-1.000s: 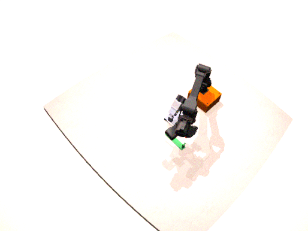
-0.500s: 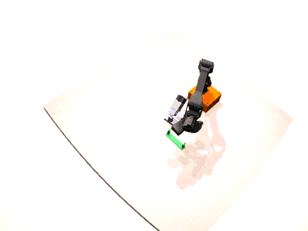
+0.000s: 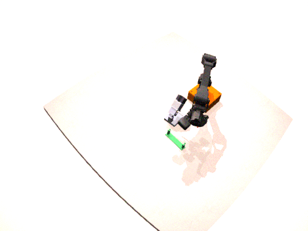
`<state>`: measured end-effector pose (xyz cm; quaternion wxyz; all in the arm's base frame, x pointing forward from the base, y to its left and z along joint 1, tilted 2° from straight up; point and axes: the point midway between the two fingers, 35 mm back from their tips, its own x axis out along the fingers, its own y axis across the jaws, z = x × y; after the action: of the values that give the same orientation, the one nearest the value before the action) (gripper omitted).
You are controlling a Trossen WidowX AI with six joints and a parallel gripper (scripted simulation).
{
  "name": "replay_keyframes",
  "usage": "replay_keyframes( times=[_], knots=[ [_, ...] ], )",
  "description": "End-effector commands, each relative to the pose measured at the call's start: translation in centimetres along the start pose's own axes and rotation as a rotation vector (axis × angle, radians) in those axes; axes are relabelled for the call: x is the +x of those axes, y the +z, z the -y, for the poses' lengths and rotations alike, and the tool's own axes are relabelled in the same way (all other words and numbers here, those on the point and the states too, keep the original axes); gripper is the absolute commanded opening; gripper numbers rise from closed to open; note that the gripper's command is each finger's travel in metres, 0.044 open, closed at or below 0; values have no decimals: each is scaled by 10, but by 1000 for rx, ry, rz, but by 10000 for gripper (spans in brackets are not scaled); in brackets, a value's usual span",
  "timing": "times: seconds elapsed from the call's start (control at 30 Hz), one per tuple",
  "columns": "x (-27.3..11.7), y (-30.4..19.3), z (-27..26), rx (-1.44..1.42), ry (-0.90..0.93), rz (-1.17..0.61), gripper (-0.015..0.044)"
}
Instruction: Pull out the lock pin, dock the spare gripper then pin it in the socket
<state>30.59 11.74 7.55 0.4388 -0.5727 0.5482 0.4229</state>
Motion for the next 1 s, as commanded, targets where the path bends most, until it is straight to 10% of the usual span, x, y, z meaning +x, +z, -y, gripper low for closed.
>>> replay_keyframes(
  times=[0.0, 0.97],
  knots=[
    [-2, 0, -11, -4, -4, 5, 0],
    [46, 6, -19, -19, -12, 10, 0]
  ],
)
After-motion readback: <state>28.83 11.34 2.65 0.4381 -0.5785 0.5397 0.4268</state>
